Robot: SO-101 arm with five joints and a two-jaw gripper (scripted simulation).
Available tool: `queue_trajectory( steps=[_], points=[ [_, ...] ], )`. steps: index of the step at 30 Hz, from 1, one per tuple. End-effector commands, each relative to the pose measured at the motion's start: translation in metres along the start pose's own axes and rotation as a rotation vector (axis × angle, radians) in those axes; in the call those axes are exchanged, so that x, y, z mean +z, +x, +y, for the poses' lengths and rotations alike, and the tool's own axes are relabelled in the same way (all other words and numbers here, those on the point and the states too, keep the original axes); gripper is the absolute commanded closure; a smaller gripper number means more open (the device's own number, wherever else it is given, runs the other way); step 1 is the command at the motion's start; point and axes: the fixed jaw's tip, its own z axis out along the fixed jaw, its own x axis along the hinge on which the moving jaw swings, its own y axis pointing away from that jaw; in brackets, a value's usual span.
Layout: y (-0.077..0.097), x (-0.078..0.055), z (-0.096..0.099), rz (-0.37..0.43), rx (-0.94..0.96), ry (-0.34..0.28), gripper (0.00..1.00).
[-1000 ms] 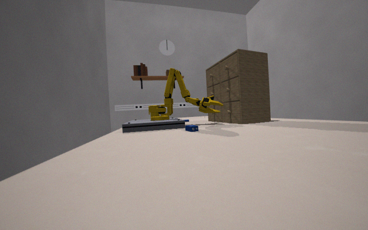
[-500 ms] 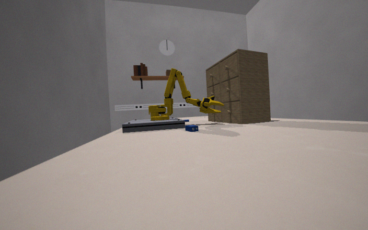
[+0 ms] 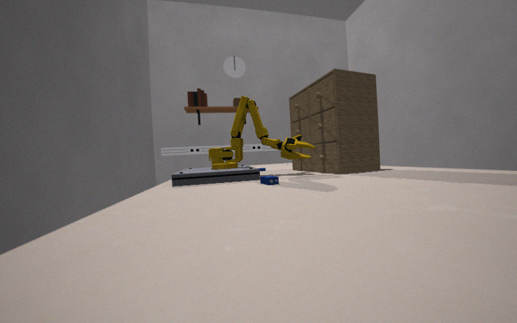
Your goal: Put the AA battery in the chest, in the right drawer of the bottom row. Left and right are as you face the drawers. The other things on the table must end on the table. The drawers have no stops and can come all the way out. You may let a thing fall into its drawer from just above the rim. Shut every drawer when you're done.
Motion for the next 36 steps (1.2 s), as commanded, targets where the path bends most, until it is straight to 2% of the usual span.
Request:
queue_trajectory(
  steps=[1,19,24,36],
  points=[
    [-0.002,0.001,0.001,-0.011,-0.009,0.0,0.79],
    [-0.003,0.002,0.001,-0.012,-0.009,-0.001,0.79],
    [-0.006,0.016,0.007,-0.026,-0.016,-0.011,0.79],
    [-0.006,0.016,0.007,-0.026,-0.016,-0.011,0.79]
  ],
)
